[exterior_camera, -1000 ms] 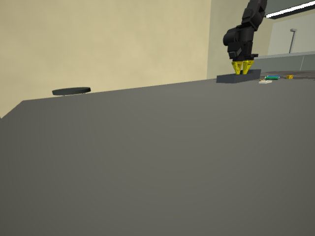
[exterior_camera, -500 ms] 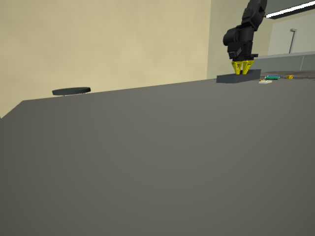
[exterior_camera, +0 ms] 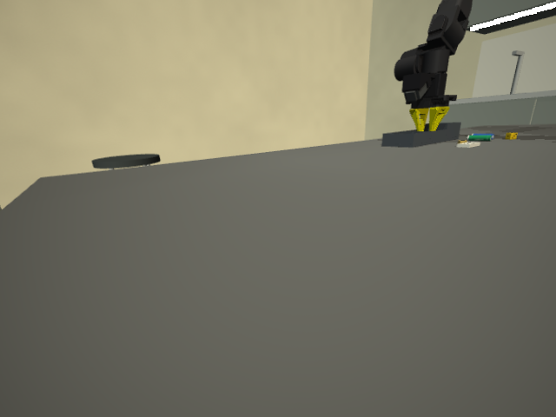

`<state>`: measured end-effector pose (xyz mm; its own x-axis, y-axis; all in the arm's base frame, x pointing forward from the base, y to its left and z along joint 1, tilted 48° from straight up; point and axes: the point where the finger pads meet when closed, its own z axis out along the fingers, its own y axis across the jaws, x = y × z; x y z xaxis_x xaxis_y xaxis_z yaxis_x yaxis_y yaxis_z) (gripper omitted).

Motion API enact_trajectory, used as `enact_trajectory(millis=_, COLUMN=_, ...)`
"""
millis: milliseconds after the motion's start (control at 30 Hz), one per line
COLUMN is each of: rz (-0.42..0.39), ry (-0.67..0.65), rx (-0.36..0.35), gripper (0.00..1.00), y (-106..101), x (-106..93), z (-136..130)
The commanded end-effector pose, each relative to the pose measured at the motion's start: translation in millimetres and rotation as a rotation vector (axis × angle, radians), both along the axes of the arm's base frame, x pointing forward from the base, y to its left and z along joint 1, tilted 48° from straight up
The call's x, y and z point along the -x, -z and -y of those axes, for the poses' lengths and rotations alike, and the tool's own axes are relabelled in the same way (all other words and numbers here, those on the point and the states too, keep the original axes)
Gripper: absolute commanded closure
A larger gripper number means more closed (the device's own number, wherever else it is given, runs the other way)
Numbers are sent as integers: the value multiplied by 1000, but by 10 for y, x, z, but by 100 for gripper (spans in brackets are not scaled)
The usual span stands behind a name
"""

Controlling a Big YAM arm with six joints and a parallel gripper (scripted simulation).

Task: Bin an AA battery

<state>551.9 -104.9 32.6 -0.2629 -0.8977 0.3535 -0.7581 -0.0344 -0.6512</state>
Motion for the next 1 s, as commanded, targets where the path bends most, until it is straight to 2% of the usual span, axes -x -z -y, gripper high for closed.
enact_trajectory(millis=0, rz=30, ry=6, rx=3, gripper=71, y=-142, x=-4, z=76)
enact_trajectory(millis=333, rz=29, ry=6, rx=3, gripper=71, y=-150, x=-8, z=78)
enact_trajectory(millis=400, rz=13, ry=12, rx=-1, gripper=71, y=-135, x=55, z=66)
enact_trajectory(millis=667, rz=18, ry=-11, rx=-6, gripper=71, y=-190, x=72, z=-133)
enact_trajectory(millis=967, rz=18, ry=-10, rx=-6, gripper=71, y=-268, x=146, z=-184)
